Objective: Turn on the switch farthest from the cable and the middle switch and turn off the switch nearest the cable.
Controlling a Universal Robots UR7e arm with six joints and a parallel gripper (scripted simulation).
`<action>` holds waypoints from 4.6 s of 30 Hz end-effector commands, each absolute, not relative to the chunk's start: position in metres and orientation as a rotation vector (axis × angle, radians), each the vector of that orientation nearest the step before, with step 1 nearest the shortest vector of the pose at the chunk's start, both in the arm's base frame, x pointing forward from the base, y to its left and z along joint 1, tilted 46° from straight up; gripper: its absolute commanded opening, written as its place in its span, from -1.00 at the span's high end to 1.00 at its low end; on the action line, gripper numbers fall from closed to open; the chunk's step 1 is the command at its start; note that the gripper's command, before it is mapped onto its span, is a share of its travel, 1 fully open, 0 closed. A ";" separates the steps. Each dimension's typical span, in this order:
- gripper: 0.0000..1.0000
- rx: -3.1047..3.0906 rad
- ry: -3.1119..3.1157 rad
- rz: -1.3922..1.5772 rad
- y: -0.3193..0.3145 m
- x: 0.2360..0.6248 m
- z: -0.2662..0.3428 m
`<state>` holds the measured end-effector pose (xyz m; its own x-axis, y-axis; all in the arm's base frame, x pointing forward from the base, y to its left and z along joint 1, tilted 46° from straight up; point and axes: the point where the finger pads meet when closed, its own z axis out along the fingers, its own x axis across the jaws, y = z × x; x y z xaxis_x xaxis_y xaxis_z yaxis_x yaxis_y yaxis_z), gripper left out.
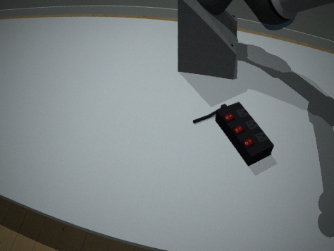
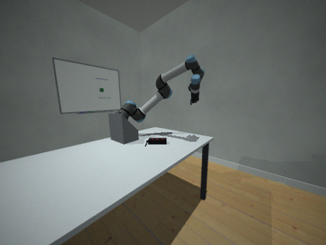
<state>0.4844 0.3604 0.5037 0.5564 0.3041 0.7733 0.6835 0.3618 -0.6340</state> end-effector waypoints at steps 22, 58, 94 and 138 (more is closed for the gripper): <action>-1.00 -1.225 -1.008 -0.308 0.360 0.485 0.503; -1.00 -1.318 -1.129 -0.291 0.327 0.492 0.369; -1.00 -1.555 -1.280 -0.292 0.281 0.457 0.173; -1.00 -1.906 -1.347 -0.362 0.247 0.375 0.023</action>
